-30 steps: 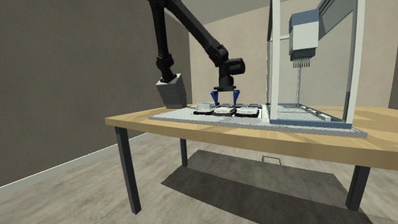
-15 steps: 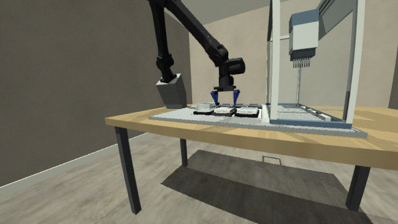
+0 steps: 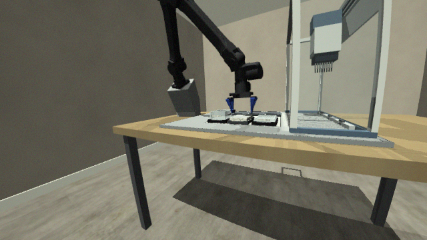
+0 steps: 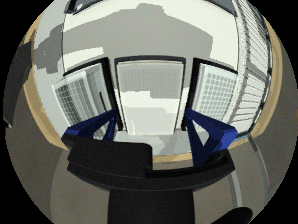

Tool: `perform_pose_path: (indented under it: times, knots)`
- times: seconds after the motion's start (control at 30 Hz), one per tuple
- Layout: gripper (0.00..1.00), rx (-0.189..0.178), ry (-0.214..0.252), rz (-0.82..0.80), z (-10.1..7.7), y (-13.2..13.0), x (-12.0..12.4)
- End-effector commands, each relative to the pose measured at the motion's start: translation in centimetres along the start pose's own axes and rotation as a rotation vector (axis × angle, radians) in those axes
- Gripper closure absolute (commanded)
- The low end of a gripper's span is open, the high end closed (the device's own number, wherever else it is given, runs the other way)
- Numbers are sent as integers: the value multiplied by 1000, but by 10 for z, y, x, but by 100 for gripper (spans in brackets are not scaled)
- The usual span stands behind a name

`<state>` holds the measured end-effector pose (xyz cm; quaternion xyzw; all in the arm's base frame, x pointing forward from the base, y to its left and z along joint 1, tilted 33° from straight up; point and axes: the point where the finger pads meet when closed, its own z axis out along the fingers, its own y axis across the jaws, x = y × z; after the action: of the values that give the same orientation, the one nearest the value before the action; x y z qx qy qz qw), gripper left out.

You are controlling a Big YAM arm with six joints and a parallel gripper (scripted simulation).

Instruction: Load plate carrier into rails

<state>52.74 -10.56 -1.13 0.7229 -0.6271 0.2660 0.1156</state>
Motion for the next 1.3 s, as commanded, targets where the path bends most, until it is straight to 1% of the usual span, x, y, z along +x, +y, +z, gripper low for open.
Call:
perform_pose_path:
  times: [0.0, 0.07, 0.2, 0.33, 0.43, 0.5, 0.9, 0.97, 1.0, 1.27]
  knots:
    - [0, -1, 1, 4, 0, 5, 9]
    - [0, -12, -2, -3, 10, 7, 3]
    - [0, -12, -2, -3, 14, 7, 3]
    - [0, 2, 2, 5, 16, -3, 7]
    - [0, -1, 1, 3, 16, -4, 7]
    - [0, 14, 5, 12, 17, -11, 10]
    - [0, 13, 5, 11, 29, -13, 10]
    - [0, 13, 5, 11, 29, -13, 10]
    - [0, 2, 2, 5, 29, -10, 9]
    - [0, 1, 2, 5, 29, -10, 9]
